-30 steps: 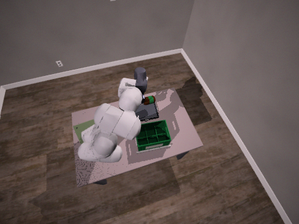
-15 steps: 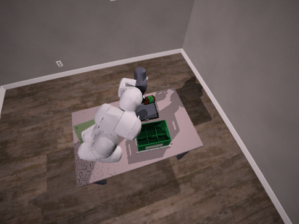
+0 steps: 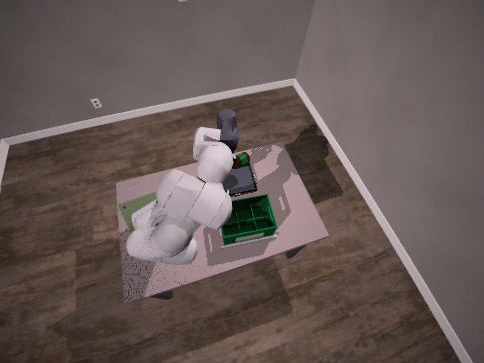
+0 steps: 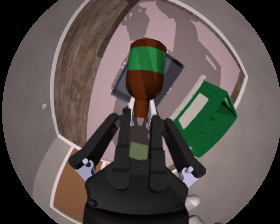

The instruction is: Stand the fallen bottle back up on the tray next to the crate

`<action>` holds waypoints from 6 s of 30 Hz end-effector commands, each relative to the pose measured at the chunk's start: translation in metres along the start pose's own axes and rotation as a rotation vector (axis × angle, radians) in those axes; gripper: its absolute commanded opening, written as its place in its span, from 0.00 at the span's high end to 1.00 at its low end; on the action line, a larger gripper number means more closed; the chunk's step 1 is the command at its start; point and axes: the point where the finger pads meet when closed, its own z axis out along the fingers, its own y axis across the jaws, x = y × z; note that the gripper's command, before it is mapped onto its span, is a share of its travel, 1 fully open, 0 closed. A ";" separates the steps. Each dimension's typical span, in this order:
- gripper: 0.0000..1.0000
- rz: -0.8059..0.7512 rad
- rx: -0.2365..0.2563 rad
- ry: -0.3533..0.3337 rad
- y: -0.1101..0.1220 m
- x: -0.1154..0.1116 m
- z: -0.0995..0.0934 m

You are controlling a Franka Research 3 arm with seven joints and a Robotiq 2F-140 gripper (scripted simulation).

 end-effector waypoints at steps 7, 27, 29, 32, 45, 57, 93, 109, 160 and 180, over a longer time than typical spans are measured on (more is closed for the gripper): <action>1.00 -0.078 0.002 0.005 0.000 0.003 -0.003; 1.00 -0.078 0.002 0.005 0.000 0.003 -0.003; 1.00 -0.078 0.002 0.005 0.000 0.003 -0.003; 1.00 -0.078 0.002 0.005 0.000 0.003 -0.003; 1.00 -0.093 0.002 0.005 0.000 0.002 -0.003; 1.00 -0.225 0.001 0.005 0.000 0.002 -0.003; 1.00 -0.340 0.001 0.005 0.000 0.003 -0.003; 1.00 -0.341 0.001 0.005 0.000 0.003 -0.003; 1.00 -0.602 0.000 0.005 0.000 0.003 -0.003; 1.00 -0.611 0.000 0.005 0.000 0.002 -0.003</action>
